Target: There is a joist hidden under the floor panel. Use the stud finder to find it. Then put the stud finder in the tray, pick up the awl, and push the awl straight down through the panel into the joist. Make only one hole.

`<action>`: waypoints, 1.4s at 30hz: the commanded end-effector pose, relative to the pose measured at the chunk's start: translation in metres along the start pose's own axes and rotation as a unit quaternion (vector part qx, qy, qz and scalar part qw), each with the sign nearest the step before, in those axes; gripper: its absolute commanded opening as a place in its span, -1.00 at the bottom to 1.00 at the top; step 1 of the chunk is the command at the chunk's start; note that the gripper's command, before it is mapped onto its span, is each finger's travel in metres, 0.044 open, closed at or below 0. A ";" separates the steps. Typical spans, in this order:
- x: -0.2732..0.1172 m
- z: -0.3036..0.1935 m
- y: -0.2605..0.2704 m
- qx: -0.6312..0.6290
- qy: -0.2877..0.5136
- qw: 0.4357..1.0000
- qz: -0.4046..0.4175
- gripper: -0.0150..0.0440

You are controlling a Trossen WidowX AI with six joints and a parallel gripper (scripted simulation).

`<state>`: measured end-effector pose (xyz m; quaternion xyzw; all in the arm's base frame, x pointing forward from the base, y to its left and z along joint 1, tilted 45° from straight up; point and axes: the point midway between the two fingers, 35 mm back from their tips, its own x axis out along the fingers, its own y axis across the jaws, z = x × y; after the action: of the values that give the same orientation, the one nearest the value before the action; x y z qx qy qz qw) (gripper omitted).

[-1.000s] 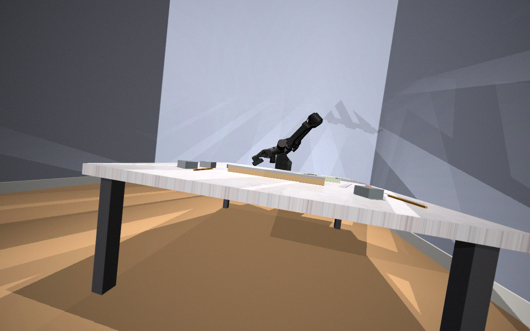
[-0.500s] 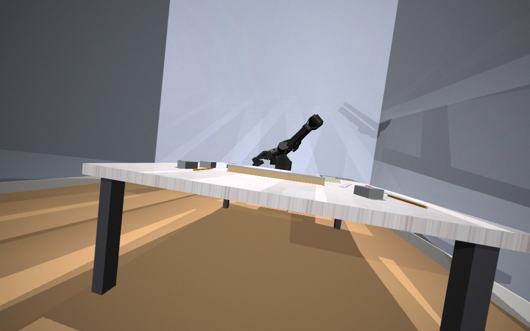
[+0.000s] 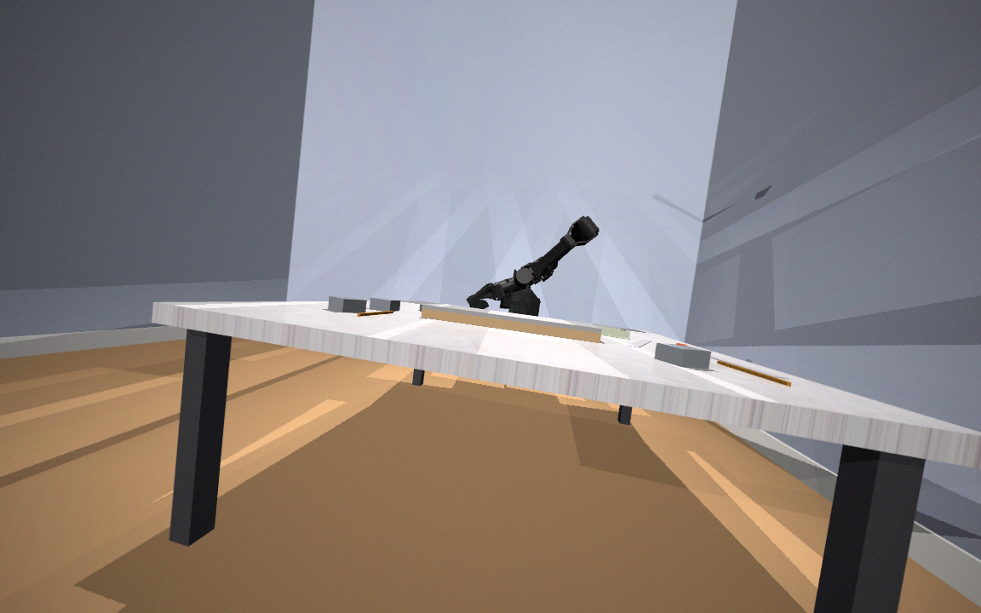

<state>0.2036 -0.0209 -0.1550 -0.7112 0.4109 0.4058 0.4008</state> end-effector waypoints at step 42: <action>0.000 0.015 0.000 0.000 -0.002 1.000 0.001 0.79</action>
<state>0.2003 -0.0105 -0.1600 -0.7116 0.4155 0.4013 0.3999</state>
